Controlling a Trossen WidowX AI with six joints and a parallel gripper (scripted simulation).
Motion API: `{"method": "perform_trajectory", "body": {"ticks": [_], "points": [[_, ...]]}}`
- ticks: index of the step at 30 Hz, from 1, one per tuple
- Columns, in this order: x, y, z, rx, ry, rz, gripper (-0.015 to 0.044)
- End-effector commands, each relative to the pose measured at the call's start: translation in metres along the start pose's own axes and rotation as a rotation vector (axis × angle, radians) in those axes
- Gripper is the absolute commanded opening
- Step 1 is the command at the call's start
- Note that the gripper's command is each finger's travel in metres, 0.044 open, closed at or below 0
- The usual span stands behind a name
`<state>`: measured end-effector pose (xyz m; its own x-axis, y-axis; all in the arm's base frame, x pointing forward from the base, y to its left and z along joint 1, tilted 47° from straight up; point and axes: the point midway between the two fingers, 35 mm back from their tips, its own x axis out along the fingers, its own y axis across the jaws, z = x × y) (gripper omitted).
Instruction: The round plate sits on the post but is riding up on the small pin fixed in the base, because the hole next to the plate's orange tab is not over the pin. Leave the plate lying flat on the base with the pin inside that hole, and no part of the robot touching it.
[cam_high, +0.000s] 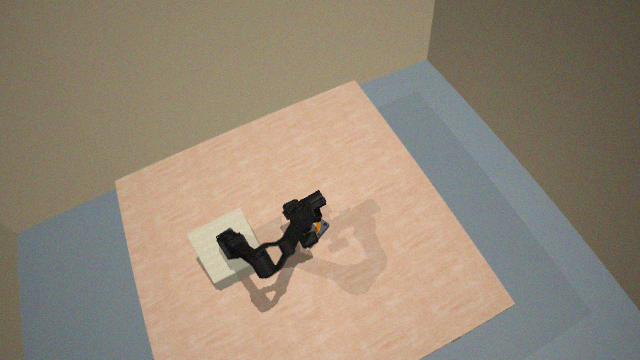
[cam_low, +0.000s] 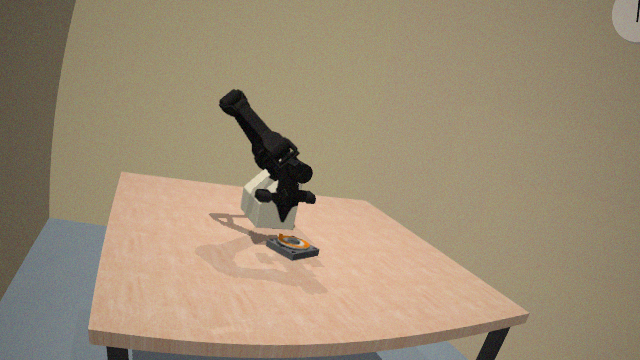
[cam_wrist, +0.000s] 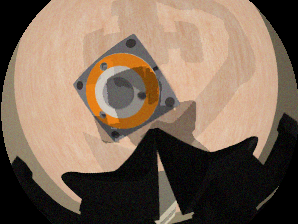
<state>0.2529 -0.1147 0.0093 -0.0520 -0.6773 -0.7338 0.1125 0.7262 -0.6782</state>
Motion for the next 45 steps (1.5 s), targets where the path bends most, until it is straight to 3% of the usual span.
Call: {"method": "perform_trajectory", "body": {"ticks": [1, 7, 18, 45], "points": [[-0.006, 0.0, 0.001, 0.022, -0.002, -0.068, 0.0], [-0.002, 0.0, 0.002, 0.022, -0.002, -0.067, 0.0], [0.042, -0.003, 0.002, 0.021, -0.002, -0.069, 0.0], [0.042, -0.013, 0.022, 0.022, -0.003, -0.07, 0.0]]}}
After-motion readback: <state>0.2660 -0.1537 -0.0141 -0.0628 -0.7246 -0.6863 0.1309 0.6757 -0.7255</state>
